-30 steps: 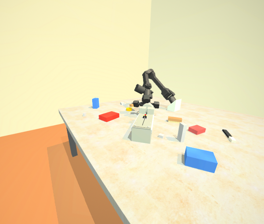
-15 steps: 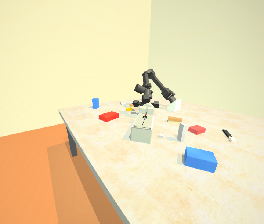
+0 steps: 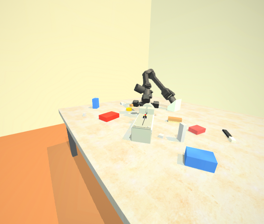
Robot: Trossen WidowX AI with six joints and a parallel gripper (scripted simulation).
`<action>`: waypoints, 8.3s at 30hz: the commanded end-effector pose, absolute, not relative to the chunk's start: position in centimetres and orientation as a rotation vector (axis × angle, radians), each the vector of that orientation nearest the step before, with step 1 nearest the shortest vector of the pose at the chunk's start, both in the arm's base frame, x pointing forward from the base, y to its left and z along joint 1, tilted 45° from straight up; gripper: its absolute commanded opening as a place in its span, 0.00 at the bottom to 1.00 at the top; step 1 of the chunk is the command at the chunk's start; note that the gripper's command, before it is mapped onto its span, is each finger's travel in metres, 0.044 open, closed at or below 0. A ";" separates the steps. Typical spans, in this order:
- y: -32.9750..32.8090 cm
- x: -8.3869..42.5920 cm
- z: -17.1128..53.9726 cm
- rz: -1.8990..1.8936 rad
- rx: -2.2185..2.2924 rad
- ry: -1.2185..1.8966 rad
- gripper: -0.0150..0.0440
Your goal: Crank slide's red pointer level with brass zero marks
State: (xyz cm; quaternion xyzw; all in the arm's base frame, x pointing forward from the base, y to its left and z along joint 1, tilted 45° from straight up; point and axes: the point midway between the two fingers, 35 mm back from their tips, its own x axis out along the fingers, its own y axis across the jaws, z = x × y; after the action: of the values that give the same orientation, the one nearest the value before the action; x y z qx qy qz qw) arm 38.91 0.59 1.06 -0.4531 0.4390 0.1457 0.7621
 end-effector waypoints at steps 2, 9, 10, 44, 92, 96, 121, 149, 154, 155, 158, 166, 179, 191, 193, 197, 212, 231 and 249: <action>0.7 39.3 1.9 0.305 -0.989 0.936 0.25; 0.8 39.3 2.1 0.305 -0.989 0.936 0.25; 0.8 39.3 2.1 0.305 -0.989 0.936 0.25; 1.7 39.4 3.3 0.305 -0.989 0.936 0.25; 2.5 39.1 3.7 0.298 -0.985 0.945 1.00; 3.9 39.2 5.0 0.300 -0.987 0.942 1.00; 12.2 39.6 11.8 0.255 -0.965 0.950 1.00; 19.5 46.9 4.8 -0.232 -0.787 0.764 1.00; 17.4 47.1 2.5 -0.232 -0.787 0.764 1.00; 16.9 47.1 2.1 -0.232 -0.787 0.764 1.00; 16.1 47.1 1.3 -0.233 -0.788 0.763 1.00; 16.1 47.1 1.3 -0.233 -0.788 0.763 1.00; 16.7 47.1 1.9 -0.233 -0.787 0.763 1.00; 18.7 46.5 5.8 -0.193 -0.808 0.792 1.00; 18.0 46.1 6.5 -0.155 -0.825 0.813 1.00; 16.7 45.2 7.8 -0.078 -0.858 0.852 1.00; 12.3 40.2 11.8 0.234 -0.963 0.933 1.00; 9.0 39.0 10.0 0.308 -0.984 0.937 1.00; 6.3 39.1 7.2 0.307 -0.986 0.937 1.00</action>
State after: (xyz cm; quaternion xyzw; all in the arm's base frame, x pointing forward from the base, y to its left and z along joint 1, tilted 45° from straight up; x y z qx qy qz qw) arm 39.22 6.67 7.92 -0.4536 0.4286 0.1376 0.7692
